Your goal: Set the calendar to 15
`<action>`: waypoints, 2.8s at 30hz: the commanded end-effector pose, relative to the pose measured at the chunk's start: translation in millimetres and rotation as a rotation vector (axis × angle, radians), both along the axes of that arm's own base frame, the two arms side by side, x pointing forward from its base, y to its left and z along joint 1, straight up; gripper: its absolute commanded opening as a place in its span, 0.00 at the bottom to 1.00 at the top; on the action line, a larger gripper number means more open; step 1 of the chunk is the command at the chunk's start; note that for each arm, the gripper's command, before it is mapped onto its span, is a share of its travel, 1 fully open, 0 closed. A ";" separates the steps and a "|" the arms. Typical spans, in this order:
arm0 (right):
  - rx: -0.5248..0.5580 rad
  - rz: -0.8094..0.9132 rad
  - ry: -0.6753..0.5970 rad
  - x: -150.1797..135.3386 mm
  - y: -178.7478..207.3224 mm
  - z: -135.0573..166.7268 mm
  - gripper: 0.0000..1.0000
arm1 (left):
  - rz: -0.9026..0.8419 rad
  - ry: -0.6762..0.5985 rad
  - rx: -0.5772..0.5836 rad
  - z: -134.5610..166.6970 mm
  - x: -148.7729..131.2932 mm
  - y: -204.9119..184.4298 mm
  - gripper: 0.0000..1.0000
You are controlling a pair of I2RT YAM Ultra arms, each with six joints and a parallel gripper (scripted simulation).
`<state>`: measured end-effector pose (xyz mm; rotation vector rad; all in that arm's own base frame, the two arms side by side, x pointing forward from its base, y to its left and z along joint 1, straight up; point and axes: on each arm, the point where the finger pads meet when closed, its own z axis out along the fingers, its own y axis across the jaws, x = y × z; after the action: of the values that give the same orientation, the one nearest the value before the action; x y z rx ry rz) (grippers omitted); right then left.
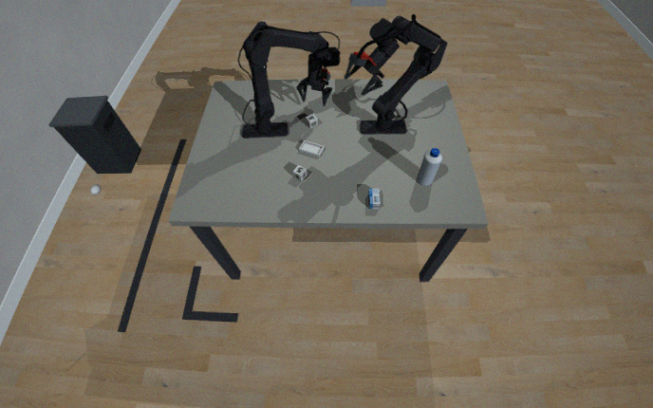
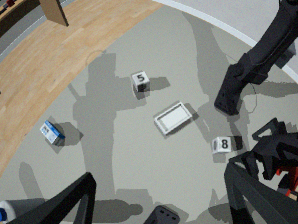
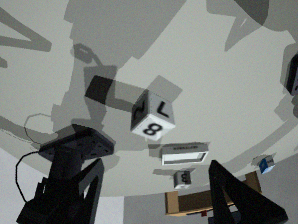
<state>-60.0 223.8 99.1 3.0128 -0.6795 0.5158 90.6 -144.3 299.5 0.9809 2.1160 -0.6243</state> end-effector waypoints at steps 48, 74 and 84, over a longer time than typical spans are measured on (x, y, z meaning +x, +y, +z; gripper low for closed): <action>0.119 -2.235 0.102 33.2 -26.5 -19.1 1.00 | -0.581 -0.075 -0.232 -38.4 -97.1 97.6 1.00; -0.028 -2.963 0.055 58.5 -29.8 9.2 1.00 | -0.596 -0.077 -0.247 -38.3 -97.8 99.6 1.00; -0.037 -2.966 0.035 57.5 -32.8 9.4 0.89 | -0.596 -0.077 -0.247 -38.3 -97.8 99.6 1.00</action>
<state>-2.0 192.7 100.5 -0.3457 -2.7591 0.0149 -7.3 -46.4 265.4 1.4664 1.6155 -1.0819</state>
